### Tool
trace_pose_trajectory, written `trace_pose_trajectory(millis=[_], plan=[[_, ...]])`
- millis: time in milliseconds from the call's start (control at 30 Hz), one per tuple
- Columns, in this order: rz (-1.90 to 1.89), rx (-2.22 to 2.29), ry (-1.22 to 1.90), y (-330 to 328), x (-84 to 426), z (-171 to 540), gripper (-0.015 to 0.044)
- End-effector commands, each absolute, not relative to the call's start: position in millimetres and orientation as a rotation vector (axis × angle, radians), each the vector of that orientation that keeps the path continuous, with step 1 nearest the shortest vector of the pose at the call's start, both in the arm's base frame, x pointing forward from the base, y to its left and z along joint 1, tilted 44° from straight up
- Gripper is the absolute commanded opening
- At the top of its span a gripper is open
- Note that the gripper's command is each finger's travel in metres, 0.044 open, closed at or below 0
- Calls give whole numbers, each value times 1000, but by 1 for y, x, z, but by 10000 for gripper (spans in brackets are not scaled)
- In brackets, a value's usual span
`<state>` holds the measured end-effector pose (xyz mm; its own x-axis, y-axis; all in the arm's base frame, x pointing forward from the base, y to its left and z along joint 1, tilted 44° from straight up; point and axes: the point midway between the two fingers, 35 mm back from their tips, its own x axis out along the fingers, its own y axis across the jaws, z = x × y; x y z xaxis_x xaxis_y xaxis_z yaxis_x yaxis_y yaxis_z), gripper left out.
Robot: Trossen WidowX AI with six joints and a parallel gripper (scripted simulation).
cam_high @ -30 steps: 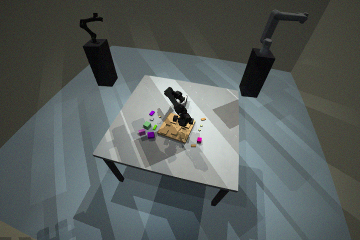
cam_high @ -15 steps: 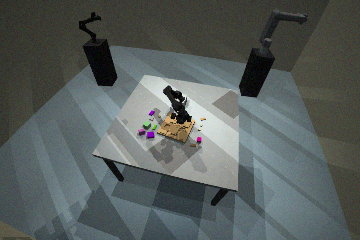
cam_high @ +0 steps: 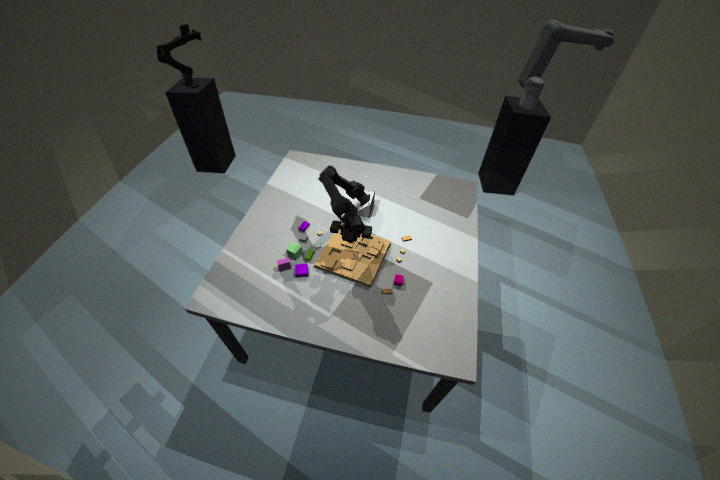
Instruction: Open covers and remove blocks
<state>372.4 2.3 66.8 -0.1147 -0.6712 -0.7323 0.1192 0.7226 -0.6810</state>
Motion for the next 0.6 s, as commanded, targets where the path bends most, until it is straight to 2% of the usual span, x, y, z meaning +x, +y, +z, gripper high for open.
trace_pose_trajectory(millis=[0, 567], plan=[[-711, -471, 1548, -7, 365, 81, 80], [-709, -472, 1549, -41, 328, 125, 80]])
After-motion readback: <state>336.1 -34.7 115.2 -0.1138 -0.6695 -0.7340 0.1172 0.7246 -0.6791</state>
